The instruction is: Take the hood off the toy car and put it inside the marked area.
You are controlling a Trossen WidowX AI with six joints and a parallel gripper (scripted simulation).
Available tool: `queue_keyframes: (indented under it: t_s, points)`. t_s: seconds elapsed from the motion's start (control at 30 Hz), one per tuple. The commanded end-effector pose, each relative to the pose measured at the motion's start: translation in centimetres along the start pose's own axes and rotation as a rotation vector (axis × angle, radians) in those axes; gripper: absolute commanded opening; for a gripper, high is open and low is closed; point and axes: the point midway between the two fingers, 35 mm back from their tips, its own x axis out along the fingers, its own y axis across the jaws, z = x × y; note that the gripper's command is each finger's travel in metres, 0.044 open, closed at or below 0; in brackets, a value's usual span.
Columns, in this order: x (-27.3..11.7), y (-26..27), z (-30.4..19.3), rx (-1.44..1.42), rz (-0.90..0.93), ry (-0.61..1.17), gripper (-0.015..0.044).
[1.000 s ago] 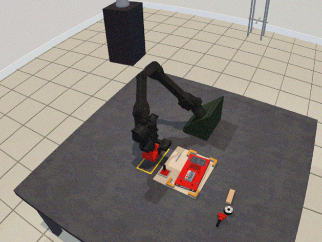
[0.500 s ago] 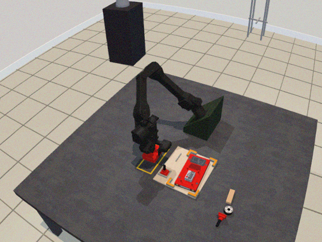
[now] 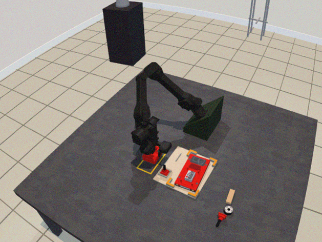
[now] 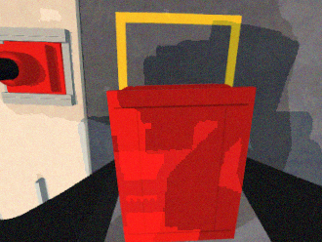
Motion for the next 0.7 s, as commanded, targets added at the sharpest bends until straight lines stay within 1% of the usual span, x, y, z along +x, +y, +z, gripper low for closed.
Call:
queue_keyframes:
  t_s: [0.0, 0.67]
  points:
    - [0.37, 0.00, -0.18, -0.007, -0.005, 0.005, 0.0000]
    - [1.12, 0.00, -0.18, -0.007, -0.005, 0.005, 0.0000]
